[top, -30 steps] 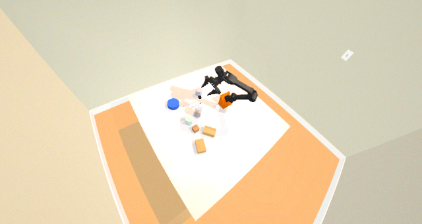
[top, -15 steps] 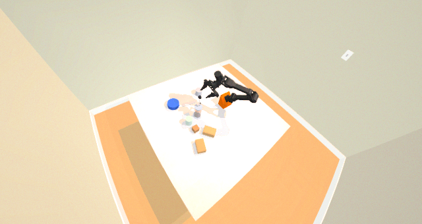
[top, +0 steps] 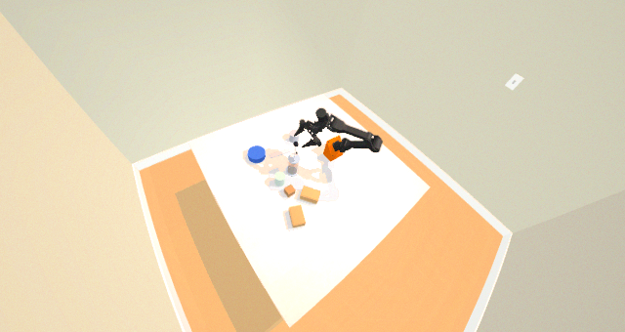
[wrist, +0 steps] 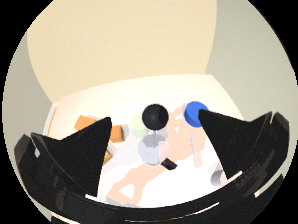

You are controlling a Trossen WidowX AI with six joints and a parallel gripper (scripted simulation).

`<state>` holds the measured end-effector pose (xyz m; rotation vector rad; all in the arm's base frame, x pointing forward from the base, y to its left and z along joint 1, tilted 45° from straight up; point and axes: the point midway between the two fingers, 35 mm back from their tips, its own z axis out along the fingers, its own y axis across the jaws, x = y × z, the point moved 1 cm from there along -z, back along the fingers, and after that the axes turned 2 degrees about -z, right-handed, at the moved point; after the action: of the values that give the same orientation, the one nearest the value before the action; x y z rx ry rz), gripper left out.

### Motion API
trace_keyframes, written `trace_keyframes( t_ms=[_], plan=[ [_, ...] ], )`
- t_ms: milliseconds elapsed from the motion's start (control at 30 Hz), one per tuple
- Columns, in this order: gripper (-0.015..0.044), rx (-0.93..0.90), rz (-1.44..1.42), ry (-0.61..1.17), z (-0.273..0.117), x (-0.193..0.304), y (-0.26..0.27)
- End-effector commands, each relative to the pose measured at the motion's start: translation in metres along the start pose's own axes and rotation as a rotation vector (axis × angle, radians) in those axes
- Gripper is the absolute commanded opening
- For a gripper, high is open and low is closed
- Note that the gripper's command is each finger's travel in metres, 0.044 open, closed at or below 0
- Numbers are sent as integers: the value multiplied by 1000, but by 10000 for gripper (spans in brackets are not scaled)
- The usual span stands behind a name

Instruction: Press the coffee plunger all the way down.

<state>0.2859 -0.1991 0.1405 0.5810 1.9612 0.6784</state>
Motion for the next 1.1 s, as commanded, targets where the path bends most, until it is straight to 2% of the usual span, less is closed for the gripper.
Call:
trace_keyframes(
  t_ms=[0, 367, 767, 1067],
  plan=[
    [440, 1, 13, 8, 9, 4, -1],
    [440, -1, 13, 5, 23, 4, 0],
    [128, -1, 13, 5, 23, 4, 0],
    [128, -1, 13, 5, 23, 4, 0]
  ],
)
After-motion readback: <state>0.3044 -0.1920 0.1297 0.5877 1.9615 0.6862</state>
